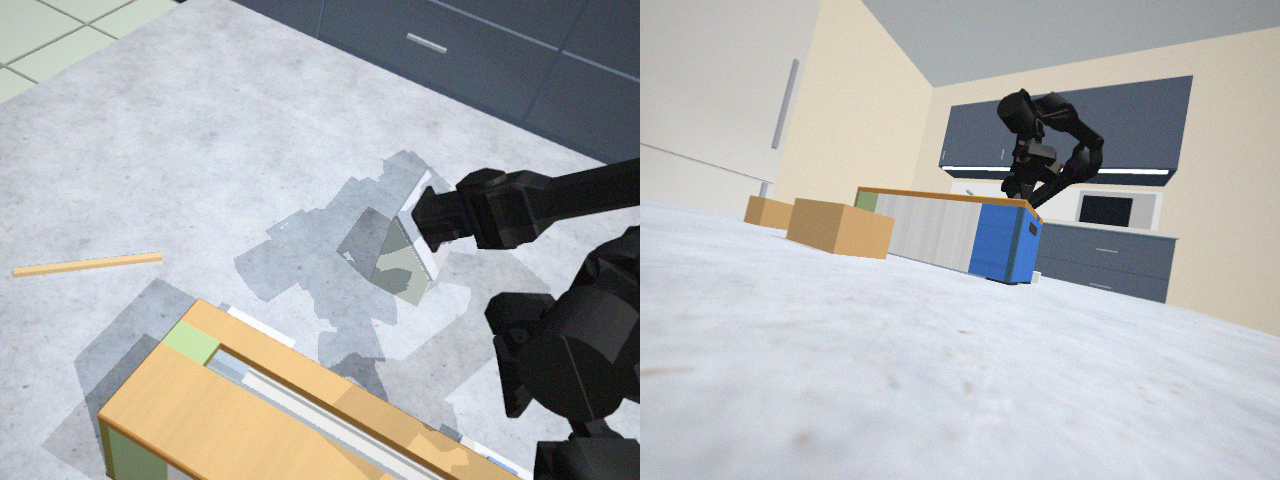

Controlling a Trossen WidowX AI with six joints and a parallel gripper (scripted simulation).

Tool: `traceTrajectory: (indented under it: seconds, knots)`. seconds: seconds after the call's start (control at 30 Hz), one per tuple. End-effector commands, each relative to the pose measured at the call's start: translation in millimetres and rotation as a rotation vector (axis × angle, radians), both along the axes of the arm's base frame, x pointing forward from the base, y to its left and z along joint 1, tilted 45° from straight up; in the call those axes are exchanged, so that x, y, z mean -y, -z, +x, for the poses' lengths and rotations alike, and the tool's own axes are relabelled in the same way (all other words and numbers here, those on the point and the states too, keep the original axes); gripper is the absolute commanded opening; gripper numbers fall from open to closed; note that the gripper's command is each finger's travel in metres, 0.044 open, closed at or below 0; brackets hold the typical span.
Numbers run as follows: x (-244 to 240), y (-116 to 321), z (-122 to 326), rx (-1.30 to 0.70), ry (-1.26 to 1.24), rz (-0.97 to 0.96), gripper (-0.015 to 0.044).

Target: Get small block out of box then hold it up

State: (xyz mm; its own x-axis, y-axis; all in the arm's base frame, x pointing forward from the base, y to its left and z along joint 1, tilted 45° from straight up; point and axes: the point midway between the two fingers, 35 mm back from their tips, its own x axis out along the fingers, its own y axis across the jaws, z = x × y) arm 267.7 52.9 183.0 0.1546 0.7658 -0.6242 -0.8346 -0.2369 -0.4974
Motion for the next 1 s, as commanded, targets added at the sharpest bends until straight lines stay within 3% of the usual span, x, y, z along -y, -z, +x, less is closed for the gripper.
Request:
traceTrajectory:
  seconds: [0.0,0.2,0.57,0.83,0.97]
  knots:
    - [-4.0,-8.6,-13.3,0.368,-0.18,-0.142,0.0285]
    - [-7.6,-19.2,-29.4,0.88,-0.441,-0.386,0.0285]
    - [-8.8,-18.0,-29.5,0.894,-0.45,-0.395,0.0285]
    - [-68.7,41.2,-26.2,0.897,-0.45,-0.395,0.0285]
    - [-74.4,45.7,-27.4,0.899,-0.446,-0.391,0.0285]
